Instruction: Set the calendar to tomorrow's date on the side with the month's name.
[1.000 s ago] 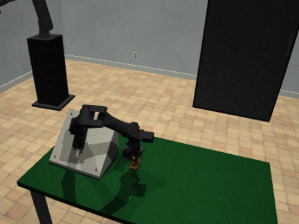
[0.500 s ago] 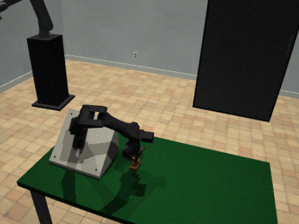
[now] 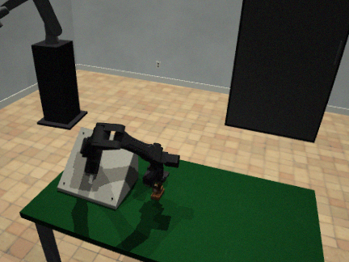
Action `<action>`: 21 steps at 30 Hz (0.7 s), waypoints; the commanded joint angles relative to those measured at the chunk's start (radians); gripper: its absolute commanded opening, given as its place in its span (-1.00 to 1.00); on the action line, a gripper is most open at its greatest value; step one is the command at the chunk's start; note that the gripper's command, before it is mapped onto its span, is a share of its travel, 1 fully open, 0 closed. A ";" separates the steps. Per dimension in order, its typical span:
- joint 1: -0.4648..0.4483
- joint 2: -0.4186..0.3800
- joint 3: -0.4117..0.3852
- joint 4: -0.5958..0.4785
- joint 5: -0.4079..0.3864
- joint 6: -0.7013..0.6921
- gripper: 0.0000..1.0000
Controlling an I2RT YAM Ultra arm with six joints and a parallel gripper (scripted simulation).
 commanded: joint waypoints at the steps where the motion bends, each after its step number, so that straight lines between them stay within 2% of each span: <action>1: 0.004 -0.004 0.004 0.005 0.010 -0.004 -0.49; 21: -0.024 0.022 -0.013 0.072 0.013 -0.041 -0.49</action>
